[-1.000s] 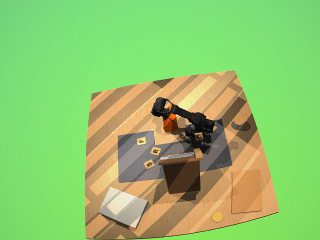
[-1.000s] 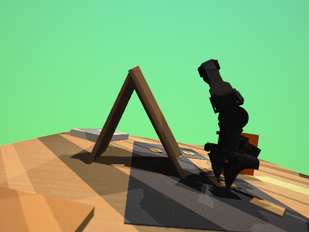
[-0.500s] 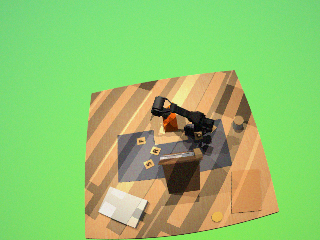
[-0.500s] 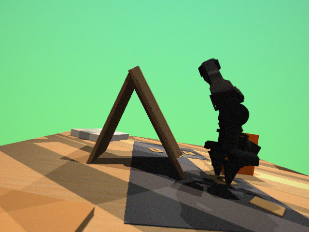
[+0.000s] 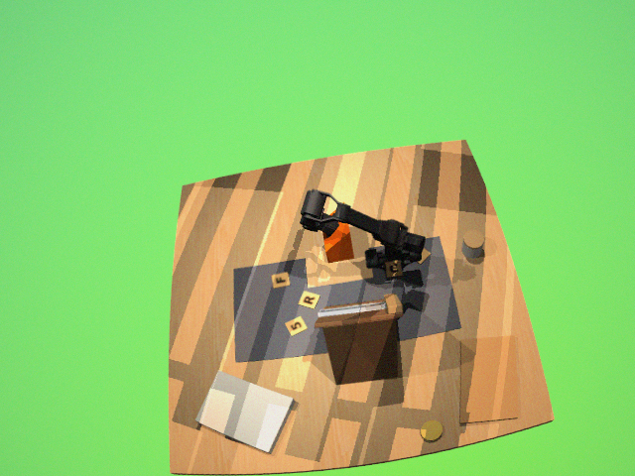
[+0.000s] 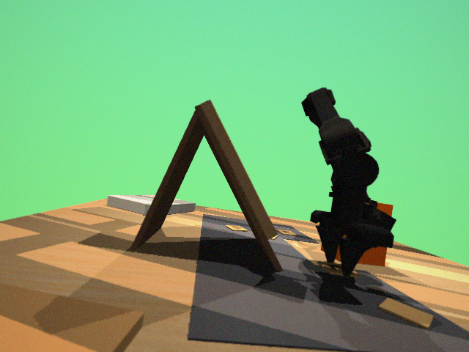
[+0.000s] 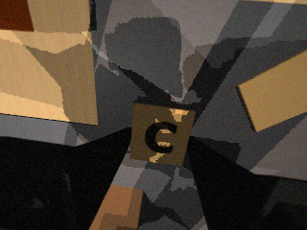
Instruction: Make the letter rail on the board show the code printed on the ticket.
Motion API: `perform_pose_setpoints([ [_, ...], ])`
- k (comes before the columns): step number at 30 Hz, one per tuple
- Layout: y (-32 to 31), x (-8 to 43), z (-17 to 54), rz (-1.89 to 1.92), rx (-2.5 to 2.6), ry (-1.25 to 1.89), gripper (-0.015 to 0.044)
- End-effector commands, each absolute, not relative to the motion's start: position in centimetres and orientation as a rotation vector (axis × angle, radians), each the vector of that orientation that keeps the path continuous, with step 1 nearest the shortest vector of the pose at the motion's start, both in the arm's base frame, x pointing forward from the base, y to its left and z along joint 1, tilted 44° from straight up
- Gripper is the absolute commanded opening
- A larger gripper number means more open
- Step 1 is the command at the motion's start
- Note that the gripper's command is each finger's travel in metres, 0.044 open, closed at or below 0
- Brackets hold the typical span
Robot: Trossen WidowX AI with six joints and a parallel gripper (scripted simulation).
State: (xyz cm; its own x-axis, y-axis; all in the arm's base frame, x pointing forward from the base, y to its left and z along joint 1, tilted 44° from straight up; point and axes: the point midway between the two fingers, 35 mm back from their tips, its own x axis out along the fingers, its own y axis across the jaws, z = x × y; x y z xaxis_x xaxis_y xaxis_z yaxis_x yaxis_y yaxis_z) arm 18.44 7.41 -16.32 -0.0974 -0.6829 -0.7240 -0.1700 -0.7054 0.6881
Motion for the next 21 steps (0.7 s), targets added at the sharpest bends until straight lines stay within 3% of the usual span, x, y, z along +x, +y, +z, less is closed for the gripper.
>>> perform_pose_setpoints([
  [1, 7.67, 18.50, -16.11, -1.864, 1.813, -0.934, 0.0000],
  [21, 8.09, 18.45, -15.37, -1.865, 1.813, -0.934, 0.0000],
])
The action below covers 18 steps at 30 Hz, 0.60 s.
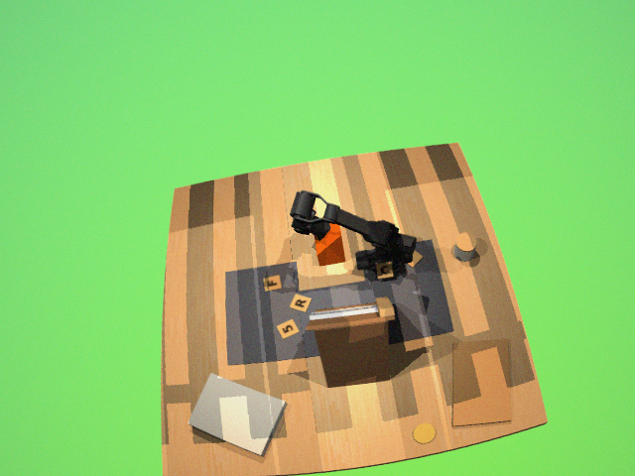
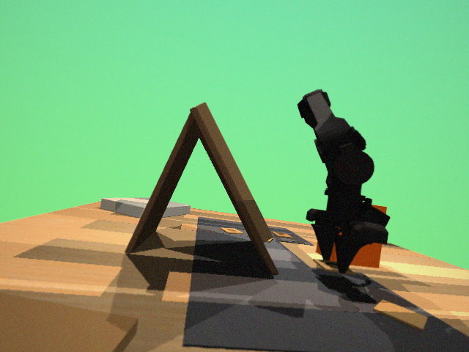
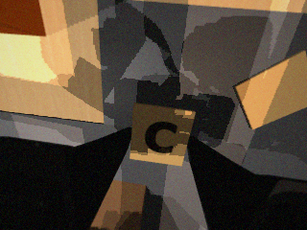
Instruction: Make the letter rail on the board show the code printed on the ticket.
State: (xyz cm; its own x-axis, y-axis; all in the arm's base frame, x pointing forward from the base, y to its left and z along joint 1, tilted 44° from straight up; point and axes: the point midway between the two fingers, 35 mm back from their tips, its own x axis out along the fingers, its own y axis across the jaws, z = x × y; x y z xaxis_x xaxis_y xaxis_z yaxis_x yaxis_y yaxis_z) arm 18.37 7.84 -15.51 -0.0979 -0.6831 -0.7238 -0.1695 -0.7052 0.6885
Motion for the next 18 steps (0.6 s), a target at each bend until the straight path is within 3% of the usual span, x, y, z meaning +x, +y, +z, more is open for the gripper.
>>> perform_pose_setpoints([
  [1, 8.1, 18.5, -15.3, -1.865, 1.813, -0.934, 0.0000],
  [18, 9.2, 22.1, -11.9, -1.824, 2.184, -1.186, 0.0000],
])
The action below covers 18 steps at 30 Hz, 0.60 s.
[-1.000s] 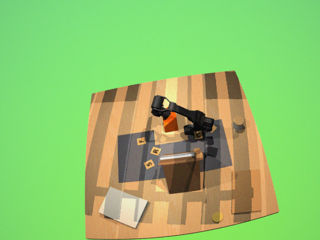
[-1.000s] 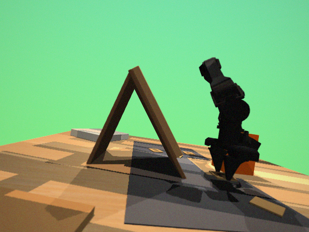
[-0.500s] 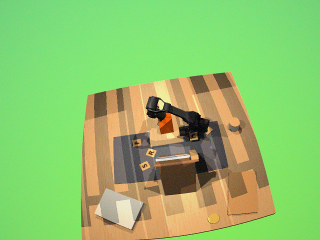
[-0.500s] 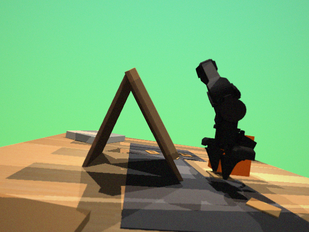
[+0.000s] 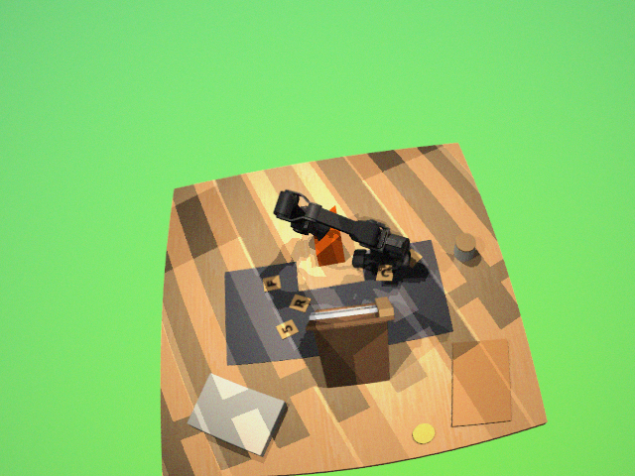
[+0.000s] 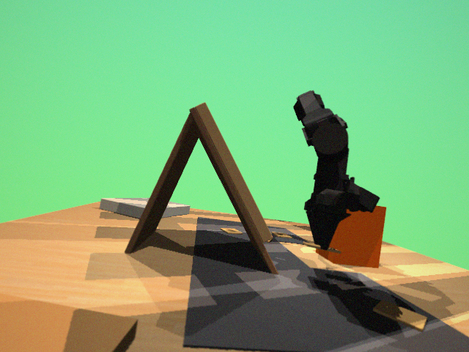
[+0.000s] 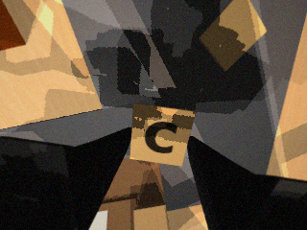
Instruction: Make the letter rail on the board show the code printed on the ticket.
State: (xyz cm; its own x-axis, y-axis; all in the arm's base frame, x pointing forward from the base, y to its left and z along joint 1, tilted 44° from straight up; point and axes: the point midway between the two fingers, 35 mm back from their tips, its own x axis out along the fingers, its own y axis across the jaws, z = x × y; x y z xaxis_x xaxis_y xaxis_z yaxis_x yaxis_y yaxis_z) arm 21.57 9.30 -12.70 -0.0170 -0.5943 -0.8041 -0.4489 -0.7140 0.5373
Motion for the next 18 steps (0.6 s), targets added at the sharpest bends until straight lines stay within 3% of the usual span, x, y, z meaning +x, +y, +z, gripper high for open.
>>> perform_pose_setpoints([
  [1, 9.2, 22.4, -11.6, -1.821, 2.213, -1.206, 0.0000],
  [18, 9.7, 26.7, -6.9, -1.743, 2.678, -1.576, 0.0000],
])
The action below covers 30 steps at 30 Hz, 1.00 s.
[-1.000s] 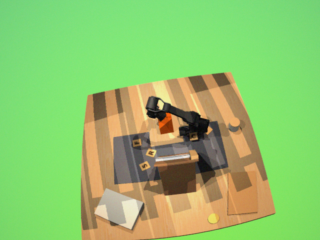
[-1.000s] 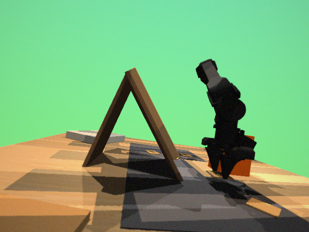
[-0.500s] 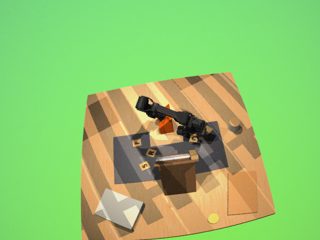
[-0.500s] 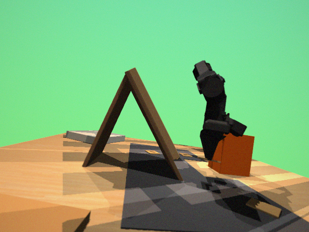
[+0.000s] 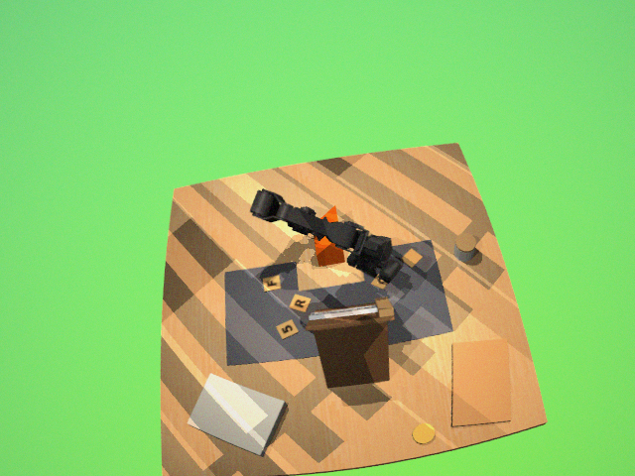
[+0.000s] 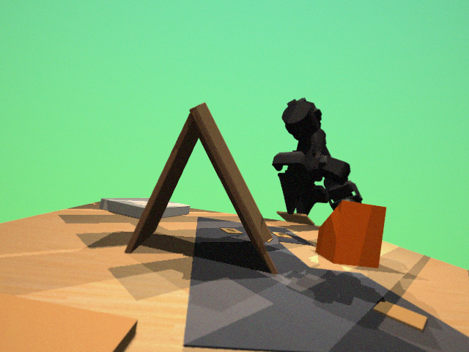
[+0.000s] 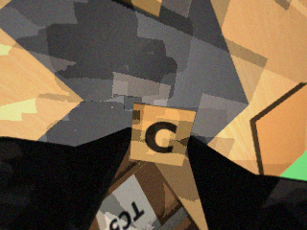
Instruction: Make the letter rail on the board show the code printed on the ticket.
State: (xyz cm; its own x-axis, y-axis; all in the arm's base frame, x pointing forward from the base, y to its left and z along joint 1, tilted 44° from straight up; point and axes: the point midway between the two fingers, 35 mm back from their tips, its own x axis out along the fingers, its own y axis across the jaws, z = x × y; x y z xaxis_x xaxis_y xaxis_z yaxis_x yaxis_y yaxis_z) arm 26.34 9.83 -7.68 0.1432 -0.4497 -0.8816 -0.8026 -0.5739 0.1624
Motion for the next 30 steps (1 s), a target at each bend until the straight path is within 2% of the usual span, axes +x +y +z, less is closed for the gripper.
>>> perform_pose_setpoints([
  [1, 9.7, 27.0, -6.6, 1.303, -2.030, 1.200, 0.0000],
  [30, 5.2, 32.2, 4.6, 0.503, -1.503, 1.021, 0.0000],
])
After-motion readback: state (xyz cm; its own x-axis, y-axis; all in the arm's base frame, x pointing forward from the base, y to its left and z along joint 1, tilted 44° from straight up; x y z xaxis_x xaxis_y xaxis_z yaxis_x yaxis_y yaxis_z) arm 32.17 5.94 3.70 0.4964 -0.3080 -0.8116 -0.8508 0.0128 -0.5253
